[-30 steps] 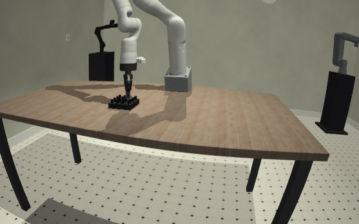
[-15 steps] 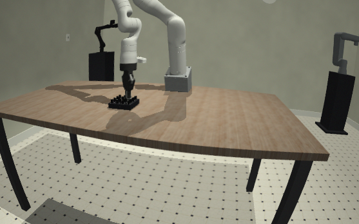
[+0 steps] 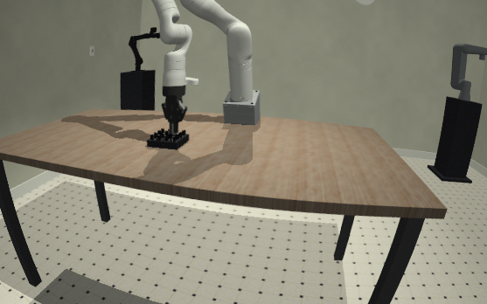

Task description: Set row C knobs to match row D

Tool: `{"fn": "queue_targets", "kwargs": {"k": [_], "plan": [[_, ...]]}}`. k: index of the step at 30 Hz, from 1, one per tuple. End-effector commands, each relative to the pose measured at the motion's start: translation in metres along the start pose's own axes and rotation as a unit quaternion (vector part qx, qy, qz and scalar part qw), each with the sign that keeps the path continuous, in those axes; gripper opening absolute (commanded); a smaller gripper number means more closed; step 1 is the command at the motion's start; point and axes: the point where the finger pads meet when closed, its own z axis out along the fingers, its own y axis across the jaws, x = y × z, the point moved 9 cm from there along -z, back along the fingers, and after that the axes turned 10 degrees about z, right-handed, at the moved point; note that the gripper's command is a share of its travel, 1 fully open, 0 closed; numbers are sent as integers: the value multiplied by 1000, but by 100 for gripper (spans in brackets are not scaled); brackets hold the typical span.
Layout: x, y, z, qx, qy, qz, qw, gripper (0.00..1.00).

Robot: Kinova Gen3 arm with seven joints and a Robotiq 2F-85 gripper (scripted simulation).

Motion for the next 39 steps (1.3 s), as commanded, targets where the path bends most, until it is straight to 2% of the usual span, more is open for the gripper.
{"fn": "queue_targets", "kwargs": {"k": [1, 24, 39], "plan": [[0, -1, 0, 2, 1, -32, 999, 8], [0, -1, 0, 2, 2, -180, 984, 8], [0, -1, 0, 2, 2, -262, 965, 8]]}}
